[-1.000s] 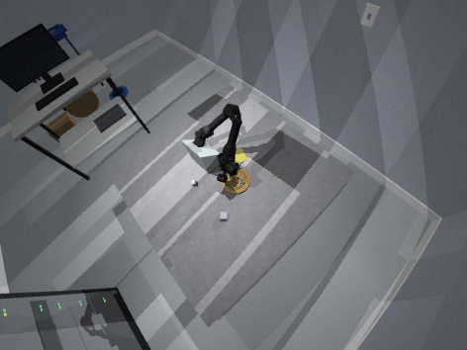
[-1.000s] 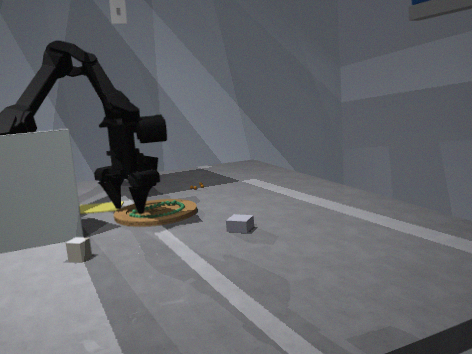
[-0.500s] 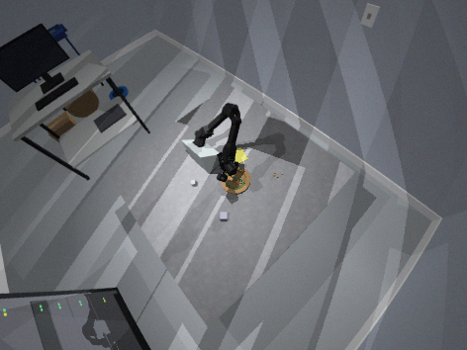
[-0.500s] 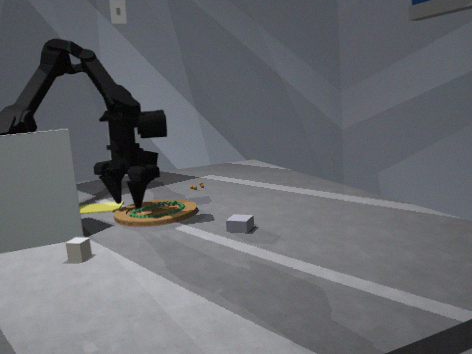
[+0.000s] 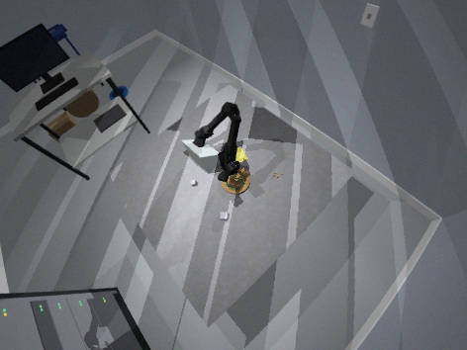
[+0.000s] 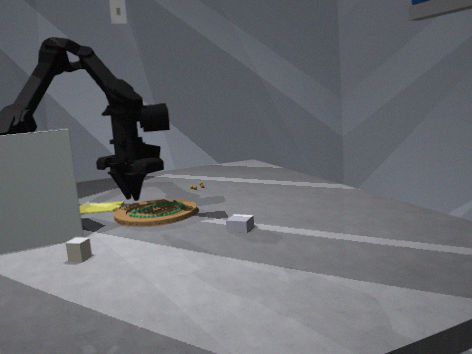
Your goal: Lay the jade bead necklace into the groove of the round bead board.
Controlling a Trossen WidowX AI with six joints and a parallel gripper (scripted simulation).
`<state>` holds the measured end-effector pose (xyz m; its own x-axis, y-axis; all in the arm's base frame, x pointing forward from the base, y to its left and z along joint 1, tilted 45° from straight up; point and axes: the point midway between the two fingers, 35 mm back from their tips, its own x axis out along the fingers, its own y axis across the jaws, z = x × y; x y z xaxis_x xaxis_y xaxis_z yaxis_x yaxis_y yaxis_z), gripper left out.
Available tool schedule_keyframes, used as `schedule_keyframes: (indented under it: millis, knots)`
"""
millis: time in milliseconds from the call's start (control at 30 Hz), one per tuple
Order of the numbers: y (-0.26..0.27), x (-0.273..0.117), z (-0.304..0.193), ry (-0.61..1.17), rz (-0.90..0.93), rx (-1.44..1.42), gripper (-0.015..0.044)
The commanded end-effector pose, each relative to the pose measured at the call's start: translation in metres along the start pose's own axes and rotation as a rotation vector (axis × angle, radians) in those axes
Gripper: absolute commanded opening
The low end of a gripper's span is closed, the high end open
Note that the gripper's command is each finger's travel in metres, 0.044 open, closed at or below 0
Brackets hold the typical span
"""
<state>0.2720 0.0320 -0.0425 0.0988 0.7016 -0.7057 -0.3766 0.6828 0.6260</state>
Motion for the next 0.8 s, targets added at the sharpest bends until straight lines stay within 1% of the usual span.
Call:
schedule_keyframes:
  millis: [0, 567, 767]
  knots:
    - [0.0, 0.004, 0.0, 0.001, 0.0, 0.003, 0.012]
    - [0.0, 0.031, 0.0, 0.004, -0.002, 0.002, 0.012]
    - [0.0, 0.033, 0.0, 0.004, -0.002, 0.002, 0.012]
